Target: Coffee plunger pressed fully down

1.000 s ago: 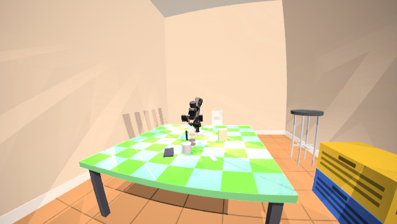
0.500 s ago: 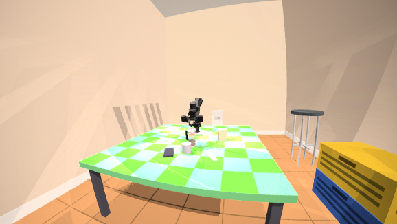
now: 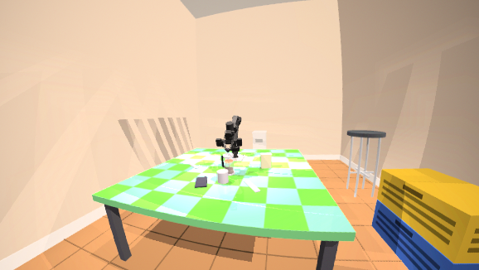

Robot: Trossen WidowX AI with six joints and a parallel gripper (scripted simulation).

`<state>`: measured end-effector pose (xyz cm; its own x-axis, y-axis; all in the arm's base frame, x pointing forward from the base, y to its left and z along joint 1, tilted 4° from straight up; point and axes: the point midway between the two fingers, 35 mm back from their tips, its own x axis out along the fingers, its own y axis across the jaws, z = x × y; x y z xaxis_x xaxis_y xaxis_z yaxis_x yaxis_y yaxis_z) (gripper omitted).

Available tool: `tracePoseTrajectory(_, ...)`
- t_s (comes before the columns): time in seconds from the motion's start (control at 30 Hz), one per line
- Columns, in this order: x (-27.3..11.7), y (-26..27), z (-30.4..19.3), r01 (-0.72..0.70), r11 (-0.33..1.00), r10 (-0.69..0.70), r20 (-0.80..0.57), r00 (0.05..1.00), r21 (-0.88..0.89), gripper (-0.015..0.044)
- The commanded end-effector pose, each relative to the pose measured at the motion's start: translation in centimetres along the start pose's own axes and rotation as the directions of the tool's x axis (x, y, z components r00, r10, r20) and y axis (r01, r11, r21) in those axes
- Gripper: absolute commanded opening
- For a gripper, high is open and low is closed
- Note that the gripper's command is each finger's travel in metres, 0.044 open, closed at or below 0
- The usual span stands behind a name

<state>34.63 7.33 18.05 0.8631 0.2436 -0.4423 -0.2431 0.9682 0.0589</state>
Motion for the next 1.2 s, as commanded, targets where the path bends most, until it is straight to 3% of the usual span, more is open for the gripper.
tracePoseTrajectory(0.0, 0.55, 0.00, -1.00, -0.001, 1.000, 0.001, -0.040, 0.999, 0.009, 0.0125)
tracePoseTrajectory(1.17, 0.76, -0.03, -0.69, -0.001, 1.000, 0.001, -0.039, 0.999, 0.009, 0.0125)
